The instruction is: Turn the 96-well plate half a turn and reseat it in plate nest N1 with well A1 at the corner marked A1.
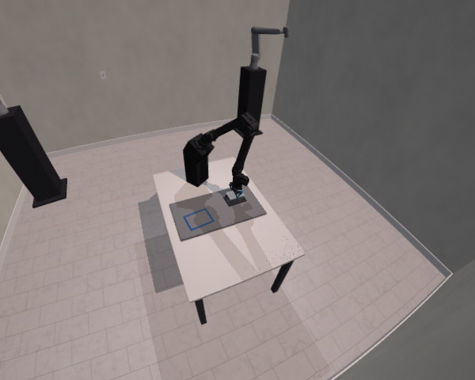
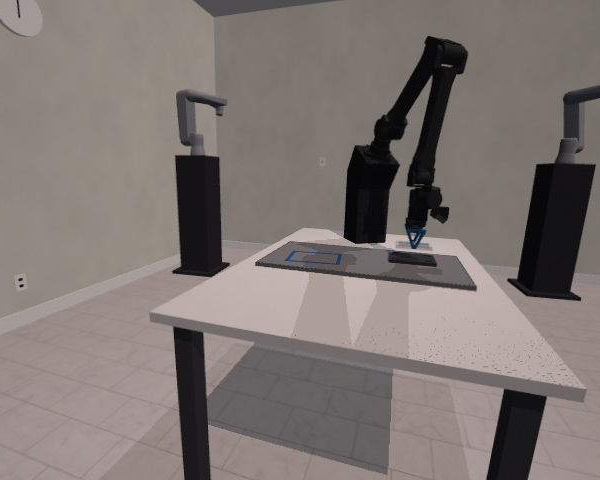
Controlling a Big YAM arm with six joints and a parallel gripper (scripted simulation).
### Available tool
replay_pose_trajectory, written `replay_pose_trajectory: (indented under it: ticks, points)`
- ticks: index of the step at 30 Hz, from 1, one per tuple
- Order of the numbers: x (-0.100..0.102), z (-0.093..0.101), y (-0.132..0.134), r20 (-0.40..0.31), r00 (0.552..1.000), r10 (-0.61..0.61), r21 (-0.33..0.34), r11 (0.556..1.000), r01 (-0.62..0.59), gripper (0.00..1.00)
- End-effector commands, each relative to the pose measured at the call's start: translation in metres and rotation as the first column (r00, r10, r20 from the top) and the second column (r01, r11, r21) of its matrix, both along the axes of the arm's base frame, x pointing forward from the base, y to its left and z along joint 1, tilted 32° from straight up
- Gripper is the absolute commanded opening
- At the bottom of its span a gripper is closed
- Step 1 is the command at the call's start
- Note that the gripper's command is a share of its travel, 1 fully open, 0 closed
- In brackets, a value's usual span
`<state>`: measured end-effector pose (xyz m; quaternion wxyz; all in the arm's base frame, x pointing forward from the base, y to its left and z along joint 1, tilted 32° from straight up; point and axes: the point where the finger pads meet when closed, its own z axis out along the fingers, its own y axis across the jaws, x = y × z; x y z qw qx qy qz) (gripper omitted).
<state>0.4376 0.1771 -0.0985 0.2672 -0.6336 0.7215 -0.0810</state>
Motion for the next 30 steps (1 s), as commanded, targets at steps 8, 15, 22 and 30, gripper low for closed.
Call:
replay_pose_trajectory:
  ticks: [8, 15, 22, 30]
  points:
    - [-0.008, 0.018, -0.009, -0.002, 1.0, -0.008, -0.001, 1.0, 0.008, 0.0]
    - [-0.014, 0.028, -0.012, 0.0, 1.0, -0.006, -0.001, 1.0, 0.006, 0.0]
    - [-0.017, 0.035, -0.014, 0.001, 1.0, -0.004, -0.002, 1.0, 0.004, 0.0]
    - [-0.019, 0.038, -0.009, 0.003, 1.0, -0.001, 0.003, 1.0, 0.001, 0.0]
